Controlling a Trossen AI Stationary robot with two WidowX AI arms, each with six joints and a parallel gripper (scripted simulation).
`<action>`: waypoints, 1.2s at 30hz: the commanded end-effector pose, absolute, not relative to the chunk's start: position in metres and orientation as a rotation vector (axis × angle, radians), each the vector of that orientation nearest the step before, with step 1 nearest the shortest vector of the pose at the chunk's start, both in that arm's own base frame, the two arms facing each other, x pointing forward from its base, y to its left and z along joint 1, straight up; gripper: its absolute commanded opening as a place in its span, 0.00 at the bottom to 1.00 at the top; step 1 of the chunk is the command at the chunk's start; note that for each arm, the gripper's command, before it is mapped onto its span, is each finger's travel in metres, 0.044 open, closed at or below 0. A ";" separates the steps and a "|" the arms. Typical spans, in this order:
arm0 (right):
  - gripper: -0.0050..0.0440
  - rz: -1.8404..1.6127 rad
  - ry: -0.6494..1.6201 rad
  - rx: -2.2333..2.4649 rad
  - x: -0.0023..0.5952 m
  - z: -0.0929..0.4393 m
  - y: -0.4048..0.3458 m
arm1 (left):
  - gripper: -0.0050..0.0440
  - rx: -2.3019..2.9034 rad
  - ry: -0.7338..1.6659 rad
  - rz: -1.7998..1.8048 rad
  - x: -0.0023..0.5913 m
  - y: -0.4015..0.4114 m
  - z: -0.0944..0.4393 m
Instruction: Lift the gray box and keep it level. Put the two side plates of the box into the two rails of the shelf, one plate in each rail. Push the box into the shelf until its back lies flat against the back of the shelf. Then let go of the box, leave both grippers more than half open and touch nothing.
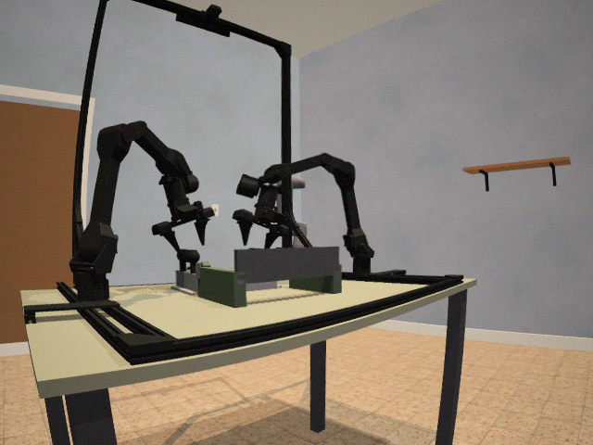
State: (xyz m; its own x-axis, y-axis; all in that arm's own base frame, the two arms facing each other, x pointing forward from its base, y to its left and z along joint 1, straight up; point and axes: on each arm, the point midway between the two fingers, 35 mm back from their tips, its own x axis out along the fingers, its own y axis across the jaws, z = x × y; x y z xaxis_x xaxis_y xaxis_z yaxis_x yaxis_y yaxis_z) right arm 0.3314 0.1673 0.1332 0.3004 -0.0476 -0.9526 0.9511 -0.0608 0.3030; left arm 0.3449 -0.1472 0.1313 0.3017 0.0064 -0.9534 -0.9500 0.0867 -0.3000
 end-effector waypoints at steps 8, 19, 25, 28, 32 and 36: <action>0.88 -1.058 0.919 1.354 0.330 0.112 0.166 | 0.88 -1.261 1.007 0.939 0.344 -0.147 0.112; 0.88 -1.058 0.919 1.354 0.329 0.097 0.166 | 0.88 -1.261 1.007 0.939 0.343 -0.146 0.097; 0.88 -1.058 0.919 1.354 0.328 0.087 0.165 | 0.88 -1.260 1.008 0.939 0.342 -0.146 0.087; 0.88 -1.058 0.919 1.354 0.328 0.085 0.165 | 0.88 -1.260 1.008 0.939 0.342 -0.146 0.085; 0.83 -1.058 0.919 1.354 0.328 0.083 0.165 | 0.83 -1.260 1.008 0.939 0.342 -0.146 0.083; 0.63 -1.058 0.919 1.354 0.328 0.083 0.165 | 0.63 -1.260 1.008 0.939 0.342 -0.146 0.083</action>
State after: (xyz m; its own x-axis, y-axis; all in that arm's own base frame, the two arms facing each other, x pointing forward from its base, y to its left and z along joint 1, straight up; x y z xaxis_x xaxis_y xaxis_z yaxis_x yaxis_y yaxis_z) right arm 0.3290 0.1658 0.0858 0.2959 -0.0503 -0.9539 0.9525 -0.0600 0.2986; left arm 0.3420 -0.1458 0.0844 0.2979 0.0083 -0.9546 -0.9512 0.0873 -0.2961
